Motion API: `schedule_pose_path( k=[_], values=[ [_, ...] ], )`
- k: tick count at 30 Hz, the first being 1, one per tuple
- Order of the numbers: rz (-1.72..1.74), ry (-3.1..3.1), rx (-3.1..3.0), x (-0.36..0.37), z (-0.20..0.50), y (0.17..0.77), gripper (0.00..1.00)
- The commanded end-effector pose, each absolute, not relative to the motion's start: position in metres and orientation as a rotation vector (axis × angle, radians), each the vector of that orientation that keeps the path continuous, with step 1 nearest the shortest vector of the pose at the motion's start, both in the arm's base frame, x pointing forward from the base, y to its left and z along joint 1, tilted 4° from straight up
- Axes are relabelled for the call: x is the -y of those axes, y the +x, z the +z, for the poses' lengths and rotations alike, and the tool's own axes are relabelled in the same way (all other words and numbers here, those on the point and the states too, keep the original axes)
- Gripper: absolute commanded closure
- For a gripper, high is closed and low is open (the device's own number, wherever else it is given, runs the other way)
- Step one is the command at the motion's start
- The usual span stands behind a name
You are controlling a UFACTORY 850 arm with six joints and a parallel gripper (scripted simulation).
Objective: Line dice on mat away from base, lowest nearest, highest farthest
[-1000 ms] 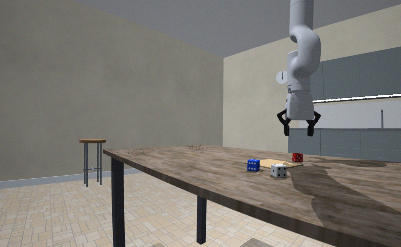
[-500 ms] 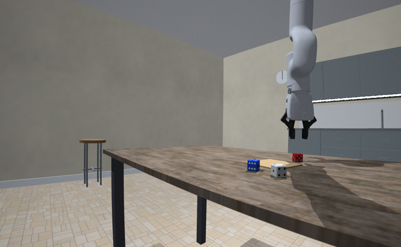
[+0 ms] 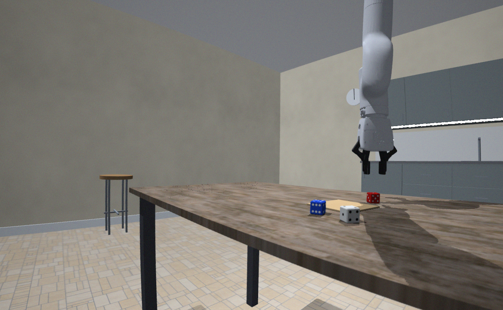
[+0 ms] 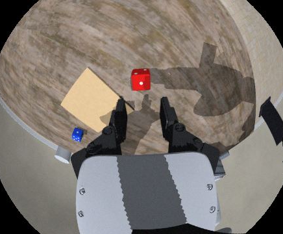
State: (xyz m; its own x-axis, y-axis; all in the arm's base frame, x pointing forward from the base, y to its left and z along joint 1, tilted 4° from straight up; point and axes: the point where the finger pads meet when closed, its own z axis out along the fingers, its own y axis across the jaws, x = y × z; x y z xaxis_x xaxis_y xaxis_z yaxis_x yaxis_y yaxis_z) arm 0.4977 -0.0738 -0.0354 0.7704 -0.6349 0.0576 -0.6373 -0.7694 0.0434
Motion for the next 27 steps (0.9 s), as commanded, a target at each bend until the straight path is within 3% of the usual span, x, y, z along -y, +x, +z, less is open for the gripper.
schedule_pose_path(
  k=[1, 27],
  values=[
    [0.058, 2.901, 1.043, 0.074, -0.035, 0.499, 0.53],
    [0.055, 2.902, 1.044, 0.075, -0.049, 0.499, 0.53]
  ],
)
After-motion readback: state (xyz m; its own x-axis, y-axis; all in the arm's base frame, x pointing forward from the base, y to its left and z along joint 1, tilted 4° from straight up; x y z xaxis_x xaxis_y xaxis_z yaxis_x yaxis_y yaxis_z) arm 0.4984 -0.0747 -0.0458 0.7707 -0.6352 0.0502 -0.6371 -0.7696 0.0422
